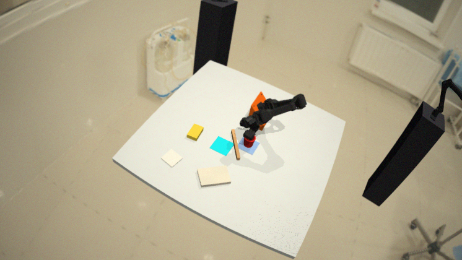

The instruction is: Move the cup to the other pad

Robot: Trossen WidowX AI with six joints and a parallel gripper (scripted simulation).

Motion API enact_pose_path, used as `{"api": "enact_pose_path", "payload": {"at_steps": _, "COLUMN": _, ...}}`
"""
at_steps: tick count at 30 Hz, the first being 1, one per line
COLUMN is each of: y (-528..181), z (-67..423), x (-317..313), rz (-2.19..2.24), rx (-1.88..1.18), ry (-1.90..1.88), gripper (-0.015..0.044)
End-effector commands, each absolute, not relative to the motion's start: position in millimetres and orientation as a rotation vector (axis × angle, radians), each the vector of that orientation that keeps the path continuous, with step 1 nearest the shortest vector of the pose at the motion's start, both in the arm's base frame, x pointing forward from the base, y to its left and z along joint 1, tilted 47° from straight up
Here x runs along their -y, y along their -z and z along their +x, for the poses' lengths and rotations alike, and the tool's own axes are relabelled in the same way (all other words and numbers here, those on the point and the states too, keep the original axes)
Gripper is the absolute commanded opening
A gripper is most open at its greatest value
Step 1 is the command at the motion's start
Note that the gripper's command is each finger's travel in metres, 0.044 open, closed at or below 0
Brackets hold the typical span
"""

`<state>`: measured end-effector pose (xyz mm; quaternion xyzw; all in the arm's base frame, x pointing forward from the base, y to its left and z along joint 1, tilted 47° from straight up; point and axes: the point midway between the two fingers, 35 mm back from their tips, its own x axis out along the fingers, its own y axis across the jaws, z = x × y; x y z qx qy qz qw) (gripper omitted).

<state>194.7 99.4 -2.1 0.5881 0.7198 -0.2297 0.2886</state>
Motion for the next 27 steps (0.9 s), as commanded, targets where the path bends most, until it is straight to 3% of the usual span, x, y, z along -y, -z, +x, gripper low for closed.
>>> {"api": "enact_pose_path", "payload": {"at_steps": 1, "y": 6.5, "z": 191.1, "x": -105.0, "rz": 1.577, "rx": -1.930, "ry": 0.616, "gripper": 0.0148}}
{"api": "enact_pose_path", "payload": {"at_steps": 10, "y": 10.8, "z": 188.9, "x": -110.4, "rz": 1.578, "rx": -1.933, "ry": 0.614, "gripper": 0.0148}}
{"api": "enact_pose_path", "payload": {"at_steps": 14, "y": 10.0, "z": 190.7, "x": -108.9, "rz": 1.571, "rx": -1.927, "ry": 0.612, "gripper": 0.0043}}
{"api": "enact_pose_path", "payload": {"at_steps": 20, "y": 10.0, "z": 190.7, "x": -108.9, "rz": 1.571, "rx": -1.927, "ry": 0.612, "gripper": 0.0003}}
{"api": "enact_pose_path", "payload": {"at_steps": 27, "y": 7.4, "z": 191.9, "x": -105.6, "rz": 1.571, "rx": -1.926, "ry": 0.613, "gripper": 0.0000}}
